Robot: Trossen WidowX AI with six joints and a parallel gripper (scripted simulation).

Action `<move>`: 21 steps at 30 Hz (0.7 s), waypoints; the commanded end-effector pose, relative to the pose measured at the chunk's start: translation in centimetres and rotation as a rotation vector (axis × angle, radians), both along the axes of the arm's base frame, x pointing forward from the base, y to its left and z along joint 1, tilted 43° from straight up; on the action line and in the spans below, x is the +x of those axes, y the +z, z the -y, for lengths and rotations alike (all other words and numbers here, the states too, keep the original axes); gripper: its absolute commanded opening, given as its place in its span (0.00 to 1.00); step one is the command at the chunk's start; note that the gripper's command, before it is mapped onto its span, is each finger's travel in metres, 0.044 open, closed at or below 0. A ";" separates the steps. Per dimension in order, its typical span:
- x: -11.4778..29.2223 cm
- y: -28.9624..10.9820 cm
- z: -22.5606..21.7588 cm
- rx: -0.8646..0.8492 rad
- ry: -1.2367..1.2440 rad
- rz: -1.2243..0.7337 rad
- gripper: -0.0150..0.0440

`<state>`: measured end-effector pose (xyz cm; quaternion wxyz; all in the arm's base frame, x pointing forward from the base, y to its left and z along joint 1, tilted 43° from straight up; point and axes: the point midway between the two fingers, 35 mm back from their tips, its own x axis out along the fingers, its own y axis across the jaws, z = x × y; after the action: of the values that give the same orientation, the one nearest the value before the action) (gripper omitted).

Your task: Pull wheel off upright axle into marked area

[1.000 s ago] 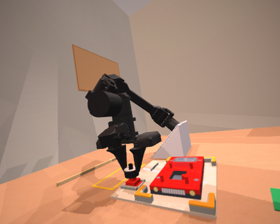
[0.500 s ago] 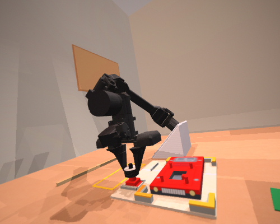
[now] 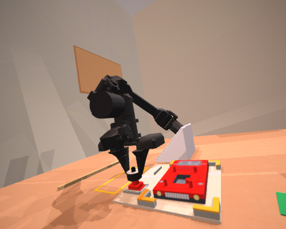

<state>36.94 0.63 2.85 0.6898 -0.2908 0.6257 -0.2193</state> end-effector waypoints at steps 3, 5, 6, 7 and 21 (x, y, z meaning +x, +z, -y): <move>-0.1 0.3 -0.4 0.000 0.003 0.001 0.25; -0.1 0.3 -0.4 0.000 0.003 0.001 0.25; -0.1 0.4 -0.4 0.000 0.003 0.001 0.25; -0.1 0.4 -0.5 0.000 0.003 0.001 0.25; -0.1 0.7 -0.8 0.000 0.005 0.002 0.25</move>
<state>36.83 1.04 3.21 0.6882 -0.2912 0.6274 -0.2189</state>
